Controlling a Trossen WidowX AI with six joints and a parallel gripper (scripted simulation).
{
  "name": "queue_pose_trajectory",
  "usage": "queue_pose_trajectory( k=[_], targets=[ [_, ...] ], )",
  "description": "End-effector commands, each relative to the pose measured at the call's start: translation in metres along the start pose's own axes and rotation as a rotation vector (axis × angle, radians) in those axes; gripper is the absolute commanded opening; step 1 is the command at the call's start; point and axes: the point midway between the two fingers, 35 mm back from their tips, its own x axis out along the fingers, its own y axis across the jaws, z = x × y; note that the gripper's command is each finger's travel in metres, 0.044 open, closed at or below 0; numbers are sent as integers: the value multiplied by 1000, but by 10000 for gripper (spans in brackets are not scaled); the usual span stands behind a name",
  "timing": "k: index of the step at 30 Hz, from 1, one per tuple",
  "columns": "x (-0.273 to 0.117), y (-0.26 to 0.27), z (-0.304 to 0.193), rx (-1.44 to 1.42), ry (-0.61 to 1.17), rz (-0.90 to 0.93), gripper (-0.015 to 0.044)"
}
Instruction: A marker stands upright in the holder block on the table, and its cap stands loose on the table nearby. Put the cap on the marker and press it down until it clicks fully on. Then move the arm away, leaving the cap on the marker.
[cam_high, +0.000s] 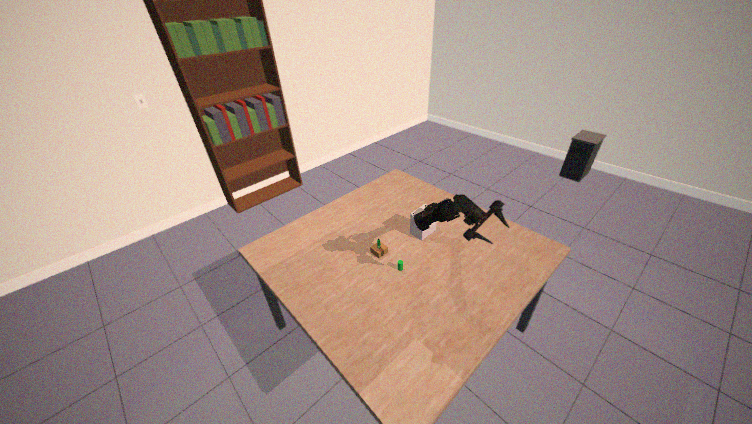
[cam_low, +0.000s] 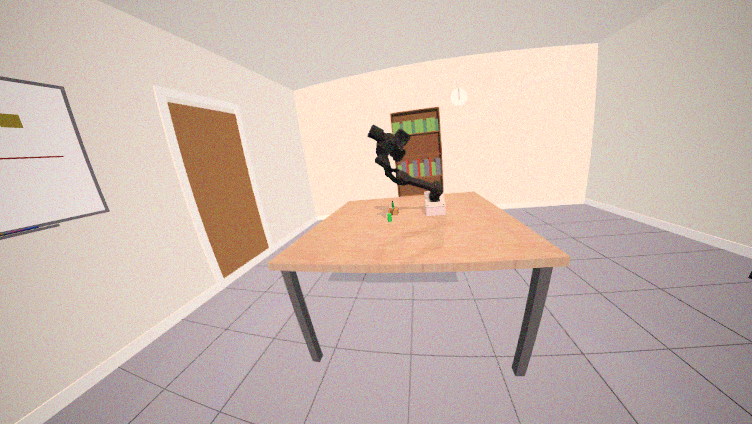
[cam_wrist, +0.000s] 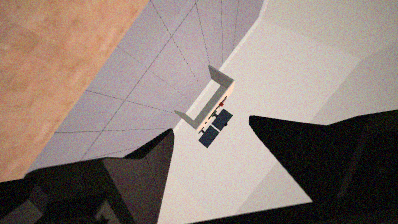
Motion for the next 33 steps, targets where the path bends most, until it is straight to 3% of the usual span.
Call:
queue_pose_trajectory(
  k=[1, 6, 11, 17, 24, 33],
  targets=[
    [-1, -1, 1, -16, 2, -1, 374],
    [-20, -50, 15, -439, 54, 32, 243],
    [-18, -102, 47, -910, 48, 111, 241],
    [14, -129, 95, -1430, -81, 213, 241],
    [68, -108, 146, -1920, -380, 296, 241],
    [117, -19, 183, -2267, -884, 256, 241]
  ],
)
